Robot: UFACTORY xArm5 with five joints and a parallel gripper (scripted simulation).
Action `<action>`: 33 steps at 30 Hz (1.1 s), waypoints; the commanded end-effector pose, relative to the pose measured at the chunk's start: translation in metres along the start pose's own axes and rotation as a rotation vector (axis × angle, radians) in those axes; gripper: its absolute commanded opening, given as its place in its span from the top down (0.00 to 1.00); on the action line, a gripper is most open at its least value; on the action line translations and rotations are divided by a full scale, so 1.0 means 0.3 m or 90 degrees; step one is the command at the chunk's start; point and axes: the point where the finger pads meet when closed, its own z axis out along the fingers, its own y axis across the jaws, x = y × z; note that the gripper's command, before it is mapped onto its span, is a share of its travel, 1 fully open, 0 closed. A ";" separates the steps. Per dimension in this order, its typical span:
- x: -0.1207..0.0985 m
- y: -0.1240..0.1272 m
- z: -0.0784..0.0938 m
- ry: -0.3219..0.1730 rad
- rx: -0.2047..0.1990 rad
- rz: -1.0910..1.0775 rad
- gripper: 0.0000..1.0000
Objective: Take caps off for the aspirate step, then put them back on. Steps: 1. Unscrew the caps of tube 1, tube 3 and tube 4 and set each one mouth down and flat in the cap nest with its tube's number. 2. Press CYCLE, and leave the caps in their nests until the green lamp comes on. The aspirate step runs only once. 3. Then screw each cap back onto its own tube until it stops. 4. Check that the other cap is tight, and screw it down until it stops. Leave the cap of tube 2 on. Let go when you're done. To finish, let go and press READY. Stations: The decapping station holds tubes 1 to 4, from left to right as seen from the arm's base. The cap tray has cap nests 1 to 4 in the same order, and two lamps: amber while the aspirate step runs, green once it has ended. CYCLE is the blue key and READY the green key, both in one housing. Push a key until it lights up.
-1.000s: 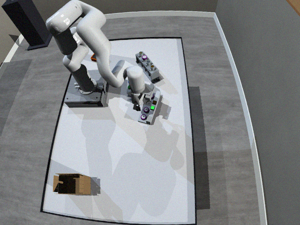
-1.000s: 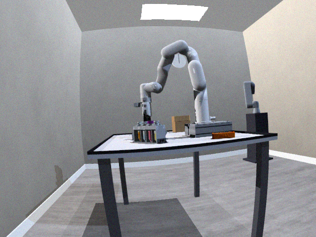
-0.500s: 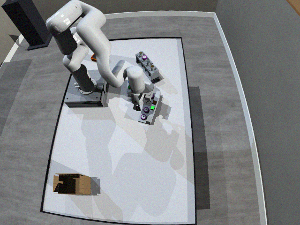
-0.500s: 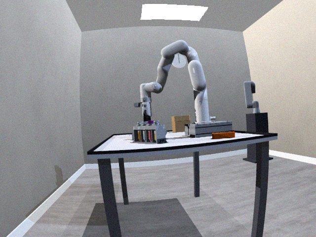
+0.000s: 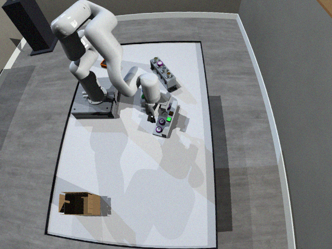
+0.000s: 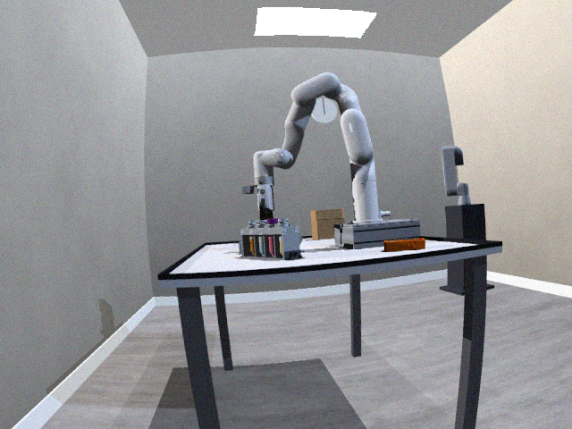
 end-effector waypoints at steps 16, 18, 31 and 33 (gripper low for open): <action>0.064 -0.252 -0.168 0.002 0.004 0.000 0.54; 0.069 -0.274 -0.183 0.003 0.004 0.000 0.54; 0.091 -0.367 -0.244 0.003 0.005 0.000 0.54; 0.091 -0.367 -0.244 0.003 0.005 0.000 0.54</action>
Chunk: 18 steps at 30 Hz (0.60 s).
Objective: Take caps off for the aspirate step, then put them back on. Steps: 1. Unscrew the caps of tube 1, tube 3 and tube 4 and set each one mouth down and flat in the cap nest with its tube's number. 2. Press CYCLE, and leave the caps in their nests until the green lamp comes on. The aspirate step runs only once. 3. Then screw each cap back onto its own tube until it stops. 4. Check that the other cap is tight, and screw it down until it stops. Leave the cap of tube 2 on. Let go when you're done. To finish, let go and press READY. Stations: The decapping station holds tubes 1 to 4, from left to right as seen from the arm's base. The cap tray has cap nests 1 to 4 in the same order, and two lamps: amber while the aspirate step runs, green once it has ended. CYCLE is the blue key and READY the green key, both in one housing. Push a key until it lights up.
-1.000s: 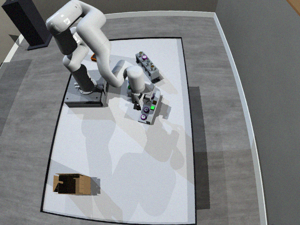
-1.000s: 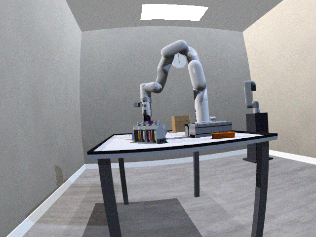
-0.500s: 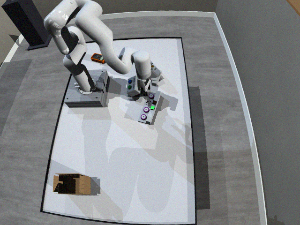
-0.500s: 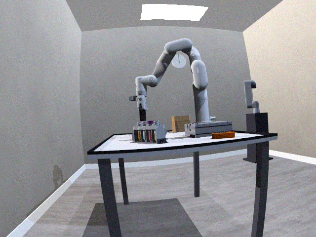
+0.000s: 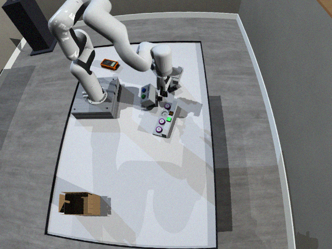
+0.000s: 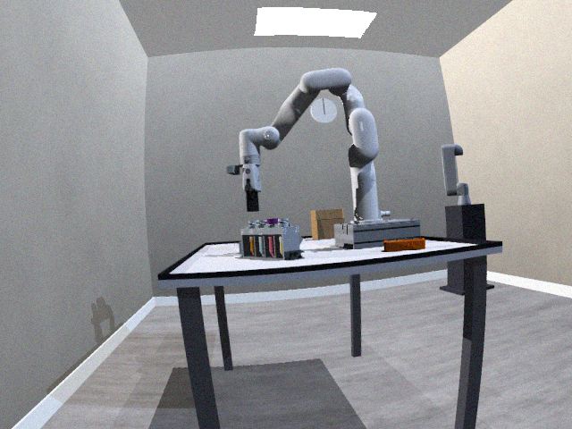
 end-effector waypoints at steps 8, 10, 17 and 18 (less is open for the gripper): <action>0.006 -0.006 0.059 0.001 0.004 0.000 0.54; 0.006 -0.006 0.093 0.001 0.004 0.000 0.54; 0.006 -0.007 0.193 0.001 0.004 0.000 0.54; 0.006 -0.007 0.193 0.001 0.004 0.000 0.54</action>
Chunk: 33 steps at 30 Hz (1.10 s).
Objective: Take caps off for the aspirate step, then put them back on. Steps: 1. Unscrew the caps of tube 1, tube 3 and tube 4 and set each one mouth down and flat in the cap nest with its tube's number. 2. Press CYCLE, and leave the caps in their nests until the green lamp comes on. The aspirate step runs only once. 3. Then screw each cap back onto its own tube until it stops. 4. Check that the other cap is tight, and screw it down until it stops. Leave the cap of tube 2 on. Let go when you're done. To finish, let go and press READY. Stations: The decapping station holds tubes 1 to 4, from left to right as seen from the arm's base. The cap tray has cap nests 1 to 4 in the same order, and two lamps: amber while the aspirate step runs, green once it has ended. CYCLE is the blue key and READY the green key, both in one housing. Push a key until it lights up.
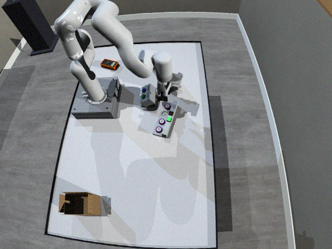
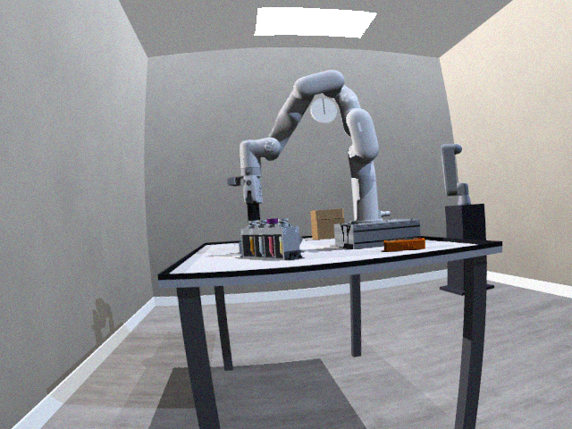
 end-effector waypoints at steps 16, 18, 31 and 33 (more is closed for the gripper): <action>0.017 -0.005 0.281 0.003 0.005 0.000 0.54; 0.017 -0.005 0.281 0.003 0.005 0.000 0.54; 0.016 -0.005 0.288 0.003 0.005 0.000 0.54; 0.015 -0.005 0.289 0.003 0.005 0.000 0.54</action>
